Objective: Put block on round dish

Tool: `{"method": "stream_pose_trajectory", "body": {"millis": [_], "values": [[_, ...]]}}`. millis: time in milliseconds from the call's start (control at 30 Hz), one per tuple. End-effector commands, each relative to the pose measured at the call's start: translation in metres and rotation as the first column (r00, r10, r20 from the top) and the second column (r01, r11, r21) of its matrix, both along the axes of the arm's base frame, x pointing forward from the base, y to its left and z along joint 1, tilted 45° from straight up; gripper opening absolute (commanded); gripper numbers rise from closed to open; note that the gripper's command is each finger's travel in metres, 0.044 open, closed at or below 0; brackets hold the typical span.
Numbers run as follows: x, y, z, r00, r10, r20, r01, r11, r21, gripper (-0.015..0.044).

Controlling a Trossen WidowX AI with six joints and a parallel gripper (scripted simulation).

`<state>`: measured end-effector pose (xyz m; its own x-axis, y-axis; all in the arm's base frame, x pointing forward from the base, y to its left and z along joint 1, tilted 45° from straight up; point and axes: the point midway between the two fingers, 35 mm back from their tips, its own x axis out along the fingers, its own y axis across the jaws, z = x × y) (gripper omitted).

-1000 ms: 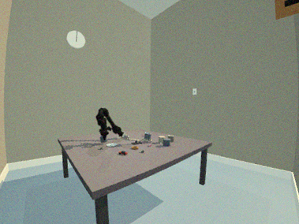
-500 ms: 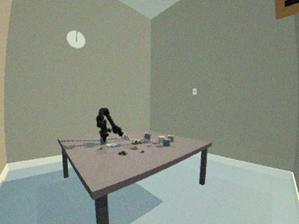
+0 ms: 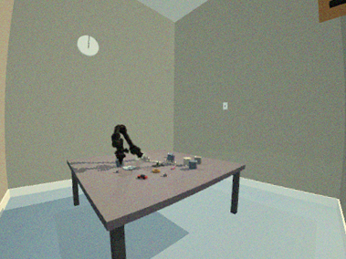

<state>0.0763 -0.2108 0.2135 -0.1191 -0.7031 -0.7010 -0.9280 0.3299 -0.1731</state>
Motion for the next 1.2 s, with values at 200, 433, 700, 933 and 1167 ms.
{"method": "stream_pose_trajectory", "body": {"millis": [200,433,700,933,1167], "values": [[0.006,0.036,0.034,1.000,0.000,-0.001,0.000,1.000,0.010,0.0440],[0.010,0.039,0.038,1.000,0.018,0.010,-0.018,1.000,0.004,0.0387],[0.033,0.045,0.046,0.990,0.037,0.133,-0.035,0.999,-0.017,0.0260],[0.052,0.048,0.042,0.948,-0.121,0.295,0.123,0.992,0.010,0.0260],[0.074,0.054,0.037,0.854,-0.278,0.440,0.277,0.958,0.069,0.0260]]}}
